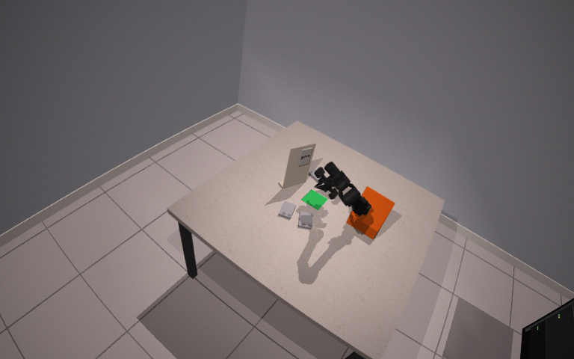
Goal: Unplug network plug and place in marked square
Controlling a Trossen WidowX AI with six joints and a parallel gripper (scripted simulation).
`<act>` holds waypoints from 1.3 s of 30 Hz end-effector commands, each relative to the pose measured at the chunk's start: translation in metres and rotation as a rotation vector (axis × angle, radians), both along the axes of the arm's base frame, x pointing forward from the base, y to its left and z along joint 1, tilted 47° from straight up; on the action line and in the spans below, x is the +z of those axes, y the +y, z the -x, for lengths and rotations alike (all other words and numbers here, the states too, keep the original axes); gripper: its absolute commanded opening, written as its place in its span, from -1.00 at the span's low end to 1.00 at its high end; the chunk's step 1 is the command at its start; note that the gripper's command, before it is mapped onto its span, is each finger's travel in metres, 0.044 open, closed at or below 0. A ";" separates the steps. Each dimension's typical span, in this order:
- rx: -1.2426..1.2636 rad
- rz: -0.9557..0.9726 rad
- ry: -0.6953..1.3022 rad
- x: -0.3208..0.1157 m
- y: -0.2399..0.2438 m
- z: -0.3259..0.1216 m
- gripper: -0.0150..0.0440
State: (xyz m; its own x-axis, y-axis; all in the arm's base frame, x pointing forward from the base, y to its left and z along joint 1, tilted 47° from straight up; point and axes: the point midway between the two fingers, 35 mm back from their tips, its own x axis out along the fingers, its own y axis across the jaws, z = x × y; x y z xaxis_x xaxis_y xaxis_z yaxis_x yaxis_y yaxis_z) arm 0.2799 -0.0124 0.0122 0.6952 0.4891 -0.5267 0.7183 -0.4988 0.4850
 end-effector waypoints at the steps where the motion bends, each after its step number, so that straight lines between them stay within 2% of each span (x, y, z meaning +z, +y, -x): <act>1: 0.078 -0.043 0.018 -0.006 0.011 0.007 -0.49; 39: 0.084 -0.040 0.025 -0.030 0.032 0.002 -0.49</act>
State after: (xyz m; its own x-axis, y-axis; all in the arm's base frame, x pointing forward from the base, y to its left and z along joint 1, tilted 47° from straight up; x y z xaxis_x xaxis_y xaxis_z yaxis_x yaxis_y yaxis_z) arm 0.2775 0.0180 -0.0147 0.6364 0.5699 -0.5198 0.7711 -0.4510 0.4494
